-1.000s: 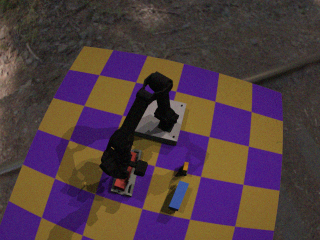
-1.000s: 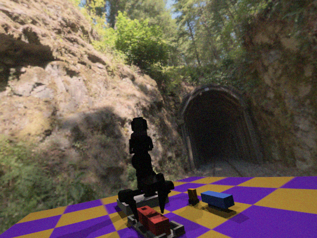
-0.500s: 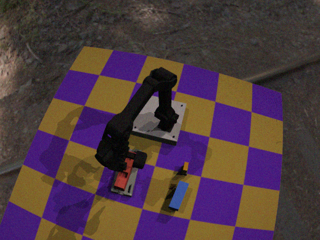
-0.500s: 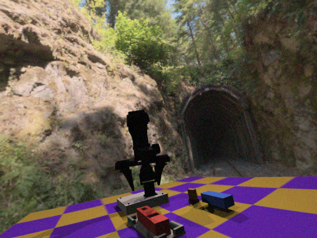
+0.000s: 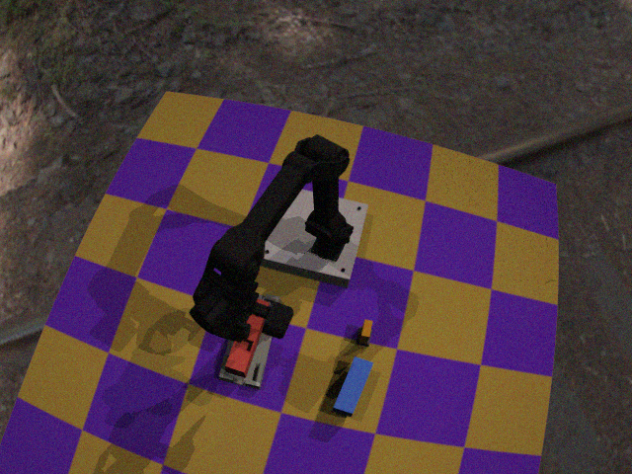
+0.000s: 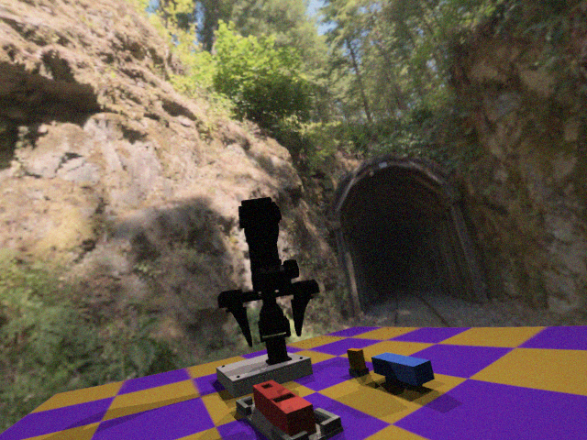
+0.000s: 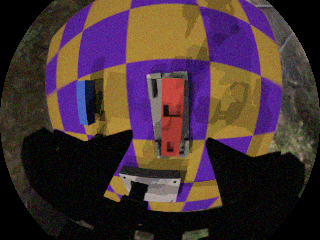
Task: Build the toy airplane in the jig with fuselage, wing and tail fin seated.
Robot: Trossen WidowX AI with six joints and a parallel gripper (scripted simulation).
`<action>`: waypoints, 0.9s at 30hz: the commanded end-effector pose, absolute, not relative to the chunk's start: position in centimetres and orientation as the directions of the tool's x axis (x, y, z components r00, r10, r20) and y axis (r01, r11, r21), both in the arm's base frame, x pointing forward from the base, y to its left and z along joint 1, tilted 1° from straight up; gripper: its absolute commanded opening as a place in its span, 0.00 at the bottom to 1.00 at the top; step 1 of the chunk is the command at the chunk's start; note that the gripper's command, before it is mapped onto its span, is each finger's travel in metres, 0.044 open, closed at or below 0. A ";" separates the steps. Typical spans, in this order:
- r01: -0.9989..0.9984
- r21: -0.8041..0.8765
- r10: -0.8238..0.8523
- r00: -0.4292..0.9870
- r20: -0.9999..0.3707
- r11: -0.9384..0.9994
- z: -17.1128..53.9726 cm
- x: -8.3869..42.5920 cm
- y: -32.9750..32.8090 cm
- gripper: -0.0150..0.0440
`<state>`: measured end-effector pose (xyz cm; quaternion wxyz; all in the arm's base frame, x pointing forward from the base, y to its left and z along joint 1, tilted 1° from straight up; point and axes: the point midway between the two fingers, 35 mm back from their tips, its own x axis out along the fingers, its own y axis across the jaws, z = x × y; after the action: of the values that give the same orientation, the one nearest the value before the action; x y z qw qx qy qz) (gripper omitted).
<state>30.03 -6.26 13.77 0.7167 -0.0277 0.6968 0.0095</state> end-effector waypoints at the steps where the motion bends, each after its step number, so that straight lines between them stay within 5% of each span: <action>1: -0.079 -0.023 -0.020 0.041 -0.999 0.997 13.4 31.5 -3.0 1.00; 16: -0.046 0.000 0.001 0.020 -1.000 0.999 12.3 30.5 18.5 1.00; 27: -0.045 0.000 0.001 0.020 -1.000 0.999 8.2 30.5 18.8 1.00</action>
<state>30.96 18.85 11.15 0.7239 -0.0122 0.6894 0.0233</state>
